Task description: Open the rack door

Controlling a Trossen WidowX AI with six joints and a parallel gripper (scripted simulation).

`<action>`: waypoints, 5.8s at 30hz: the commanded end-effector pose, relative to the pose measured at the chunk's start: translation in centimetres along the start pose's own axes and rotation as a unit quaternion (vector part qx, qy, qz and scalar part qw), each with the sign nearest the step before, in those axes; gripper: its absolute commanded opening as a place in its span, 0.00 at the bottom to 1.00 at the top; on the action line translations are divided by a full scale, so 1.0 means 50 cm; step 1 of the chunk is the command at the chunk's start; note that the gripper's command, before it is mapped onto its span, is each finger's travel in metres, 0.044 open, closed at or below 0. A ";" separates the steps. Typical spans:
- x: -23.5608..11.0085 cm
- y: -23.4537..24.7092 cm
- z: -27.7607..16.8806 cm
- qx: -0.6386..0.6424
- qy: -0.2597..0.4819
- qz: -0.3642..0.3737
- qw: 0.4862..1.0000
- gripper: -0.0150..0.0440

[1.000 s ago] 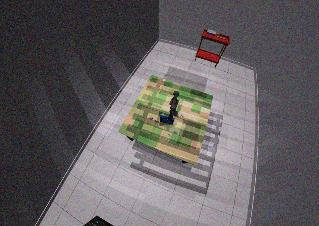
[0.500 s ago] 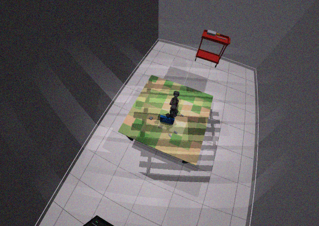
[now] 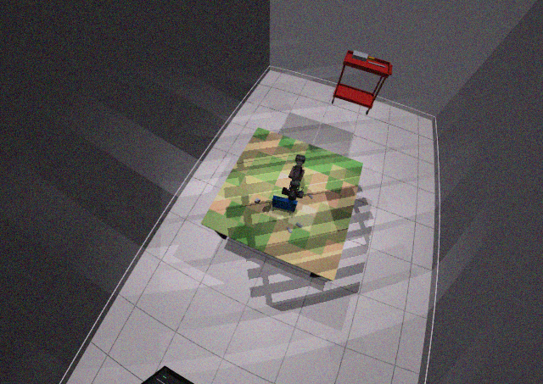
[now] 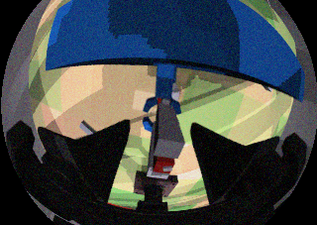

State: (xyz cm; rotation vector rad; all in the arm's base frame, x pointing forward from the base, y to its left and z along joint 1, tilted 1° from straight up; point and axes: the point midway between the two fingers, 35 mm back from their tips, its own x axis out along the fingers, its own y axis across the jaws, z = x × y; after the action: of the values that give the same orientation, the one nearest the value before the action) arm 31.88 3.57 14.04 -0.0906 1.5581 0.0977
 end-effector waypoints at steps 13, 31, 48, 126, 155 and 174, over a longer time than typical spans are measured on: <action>0.000 -0.002 0.000 0.407 -0.001 -0.002 0.913 0.73; 0.001 -0.002 0.000 0.759 -0.002 -0.001 0.652 0.73; 0.001 -0.002 0.000 0.769 -0.002 -0.001 0.639 0.66; 0.001 -0.057 -0.092 0.488 0.000 -0.004 0.873 0.27; 0.000 -0.151 -0.160 0.295 0.001 -0.007 0.955 0.27; -0.001 -0.219 -0.180 0.174 0.002 -0.009 0.985 0.27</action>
State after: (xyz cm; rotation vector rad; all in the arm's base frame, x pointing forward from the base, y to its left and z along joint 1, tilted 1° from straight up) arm 24.19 -7.81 13.95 0.2234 1.5526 -0.2416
